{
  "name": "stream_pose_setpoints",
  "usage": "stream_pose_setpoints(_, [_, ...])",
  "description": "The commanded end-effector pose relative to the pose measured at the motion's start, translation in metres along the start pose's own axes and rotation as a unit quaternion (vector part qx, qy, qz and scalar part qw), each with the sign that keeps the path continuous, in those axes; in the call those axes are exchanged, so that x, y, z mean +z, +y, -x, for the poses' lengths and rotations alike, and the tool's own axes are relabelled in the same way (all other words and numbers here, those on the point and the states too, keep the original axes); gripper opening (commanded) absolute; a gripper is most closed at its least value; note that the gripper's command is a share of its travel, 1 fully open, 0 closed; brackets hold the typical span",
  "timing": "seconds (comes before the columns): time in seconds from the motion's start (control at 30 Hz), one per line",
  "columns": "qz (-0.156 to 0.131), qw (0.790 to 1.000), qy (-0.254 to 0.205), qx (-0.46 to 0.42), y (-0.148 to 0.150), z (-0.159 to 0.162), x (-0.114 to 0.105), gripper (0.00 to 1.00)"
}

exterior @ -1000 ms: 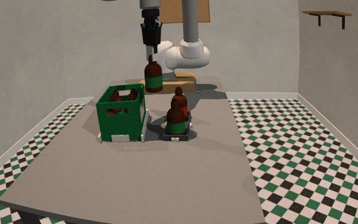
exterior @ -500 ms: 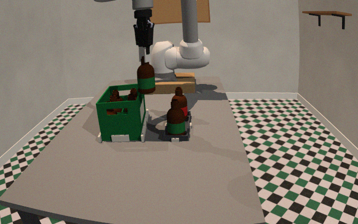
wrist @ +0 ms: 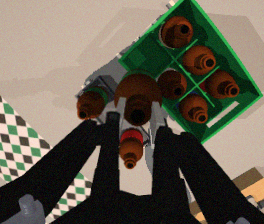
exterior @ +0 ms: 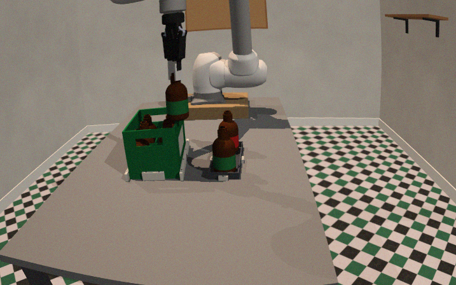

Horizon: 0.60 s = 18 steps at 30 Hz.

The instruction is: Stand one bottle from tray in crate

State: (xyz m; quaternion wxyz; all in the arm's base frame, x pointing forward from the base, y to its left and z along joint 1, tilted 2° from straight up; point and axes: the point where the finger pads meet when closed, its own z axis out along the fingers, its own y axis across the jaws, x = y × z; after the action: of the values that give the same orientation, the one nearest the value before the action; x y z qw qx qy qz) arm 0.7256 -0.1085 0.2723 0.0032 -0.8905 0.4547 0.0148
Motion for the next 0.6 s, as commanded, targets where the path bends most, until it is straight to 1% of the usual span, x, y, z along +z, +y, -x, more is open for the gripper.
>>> stream_pose_setpoints(0.0, [0.0, 1.0, 0.0, 0.0, 0.003, -0.007, 0.0, 0.0])
stream_pose_setpoints(0.57, [0.0, 1.0, 0.0, 0.0, 0.012, -0.032, 0.0, 0.0])
